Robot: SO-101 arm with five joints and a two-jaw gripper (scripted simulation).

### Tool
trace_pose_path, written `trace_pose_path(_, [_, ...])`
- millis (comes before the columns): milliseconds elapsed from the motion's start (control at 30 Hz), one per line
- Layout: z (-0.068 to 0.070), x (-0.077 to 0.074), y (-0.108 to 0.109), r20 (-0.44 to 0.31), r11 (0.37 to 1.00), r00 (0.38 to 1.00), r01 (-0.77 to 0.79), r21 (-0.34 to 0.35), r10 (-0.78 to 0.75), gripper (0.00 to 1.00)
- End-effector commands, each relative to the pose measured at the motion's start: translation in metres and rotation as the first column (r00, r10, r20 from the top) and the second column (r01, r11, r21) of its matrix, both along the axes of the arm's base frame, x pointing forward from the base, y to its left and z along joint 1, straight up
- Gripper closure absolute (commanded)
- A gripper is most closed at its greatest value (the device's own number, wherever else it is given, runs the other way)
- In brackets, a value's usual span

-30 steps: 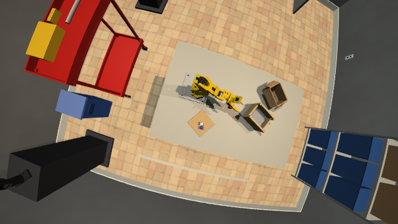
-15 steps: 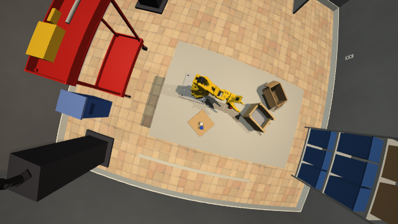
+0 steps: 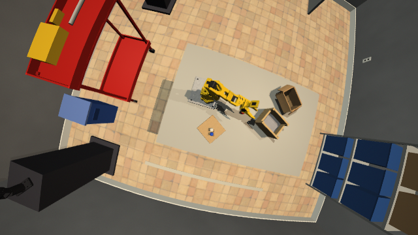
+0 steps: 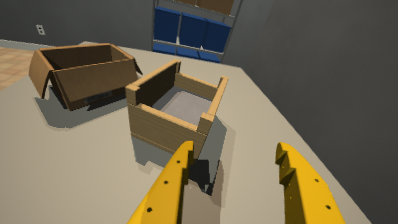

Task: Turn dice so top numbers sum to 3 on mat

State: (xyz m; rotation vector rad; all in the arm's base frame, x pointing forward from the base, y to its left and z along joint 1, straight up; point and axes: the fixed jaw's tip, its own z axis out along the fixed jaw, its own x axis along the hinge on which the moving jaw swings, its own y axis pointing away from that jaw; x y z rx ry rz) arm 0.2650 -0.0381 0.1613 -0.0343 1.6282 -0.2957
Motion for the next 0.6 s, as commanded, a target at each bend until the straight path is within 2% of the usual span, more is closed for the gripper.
trace_pose_path(0, [-0.003,0.007,-0.005,-0.118,0.996,0.993,-0.006,-0.092,-0.005,0.72])
trace_pose_path(167, [-0.008,0.013,-0.006,-0.27,0.973,0.963,-0.065,-0.223,0.002,0.72])
trace_pose_path(233, [-0.008,0.013,-0.006,-0.27,0.973,0.963,-0.065,-0.223,0.002,0.72])
trace_pose_path(367, [-0.012,0.015,-0.008,-0.398,0.936,0.917,-0.147,-0.32,0.008,0.72])
trace_pose_path(567, [-0.015,0.013,-0.008,-0.553,0.86,0.833,-0.295,-0.417,0.018,0.72])
